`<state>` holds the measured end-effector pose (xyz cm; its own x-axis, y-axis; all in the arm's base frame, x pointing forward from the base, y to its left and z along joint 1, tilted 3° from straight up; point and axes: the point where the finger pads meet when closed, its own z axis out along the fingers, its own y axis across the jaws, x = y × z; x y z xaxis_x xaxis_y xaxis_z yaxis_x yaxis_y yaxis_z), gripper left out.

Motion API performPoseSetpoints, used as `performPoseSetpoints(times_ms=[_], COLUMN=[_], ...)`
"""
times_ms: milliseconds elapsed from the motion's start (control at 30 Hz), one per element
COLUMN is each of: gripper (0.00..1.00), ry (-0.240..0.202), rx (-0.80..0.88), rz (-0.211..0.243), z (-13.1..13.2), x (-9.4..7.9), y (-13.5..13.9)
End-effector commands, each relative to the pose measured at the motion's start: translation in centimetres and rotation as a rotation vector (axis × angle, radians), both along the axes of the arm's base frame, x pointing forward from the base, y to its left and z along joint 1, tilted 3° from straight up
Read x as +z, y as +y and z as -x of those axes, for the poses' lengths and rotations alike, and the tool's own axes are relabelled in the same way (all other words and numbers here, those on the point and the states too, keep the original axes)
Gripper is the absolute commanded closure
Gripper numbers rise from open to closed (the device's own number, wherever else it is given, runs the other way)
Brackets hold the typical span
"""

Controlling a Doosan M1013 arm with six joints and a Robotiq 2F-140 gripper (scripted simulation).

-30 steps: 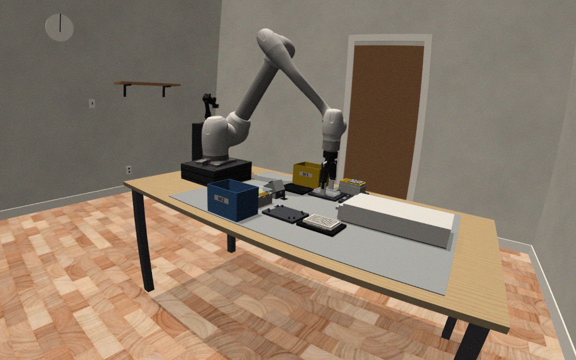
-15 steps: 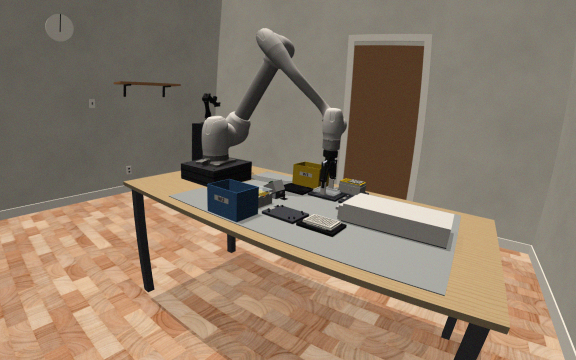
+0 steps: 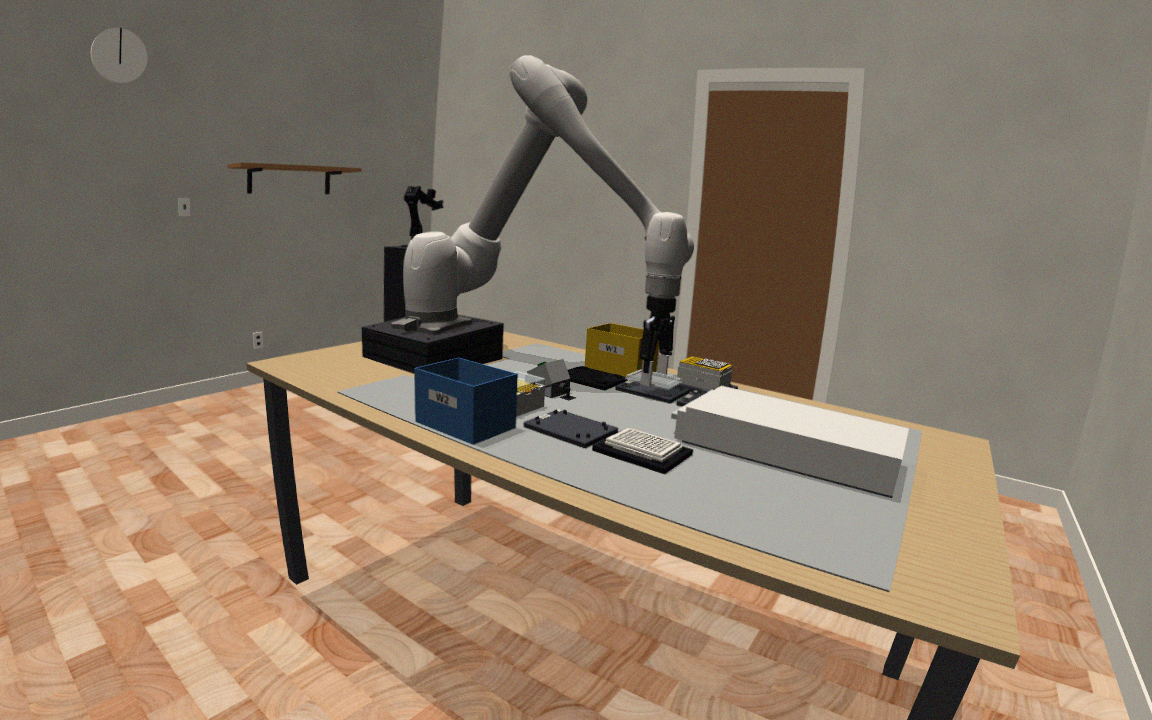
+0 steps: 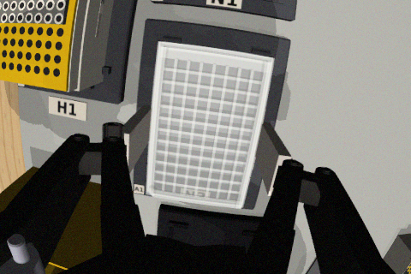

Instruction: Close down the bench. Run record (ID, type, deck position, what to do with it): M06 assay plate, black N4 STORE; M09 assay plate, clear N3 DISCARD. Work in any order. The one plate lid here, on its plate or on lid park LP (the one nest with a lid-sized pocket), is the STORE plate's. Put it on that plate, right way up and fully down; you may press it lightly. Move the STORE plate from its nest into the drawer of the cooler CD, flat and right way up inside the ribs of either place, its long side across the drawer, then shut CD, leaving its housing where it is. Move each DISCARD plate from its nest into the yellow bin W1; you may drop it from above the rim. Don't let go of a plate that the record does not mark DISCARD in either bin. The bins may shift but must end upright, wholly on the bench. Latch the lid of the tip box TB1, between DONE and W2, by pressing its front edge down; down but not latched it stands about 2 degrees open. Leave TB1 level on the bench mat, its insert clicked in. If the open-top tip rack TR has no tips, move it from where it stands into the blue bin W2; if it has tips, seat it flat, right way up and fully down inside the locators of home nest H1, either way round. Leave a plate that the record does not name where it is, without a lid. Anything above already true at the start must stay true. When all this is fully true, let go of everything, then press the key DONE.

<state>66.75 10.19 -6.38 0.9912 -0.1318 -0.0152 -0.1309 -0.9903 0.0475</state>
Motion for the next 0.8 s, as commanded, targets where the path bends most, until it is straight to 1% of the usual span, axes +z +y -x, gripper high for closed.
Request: performPoseSetpoints(times_ms=[0, 767], gripper=[1.00, 1.00], ry=[0.000, 0.000], rx=[0.000, 0.000], rz=[0.000, 0.000], z=[0.0, -0.1], x=[0.5, 3.2], y=[0.0, 0.1])
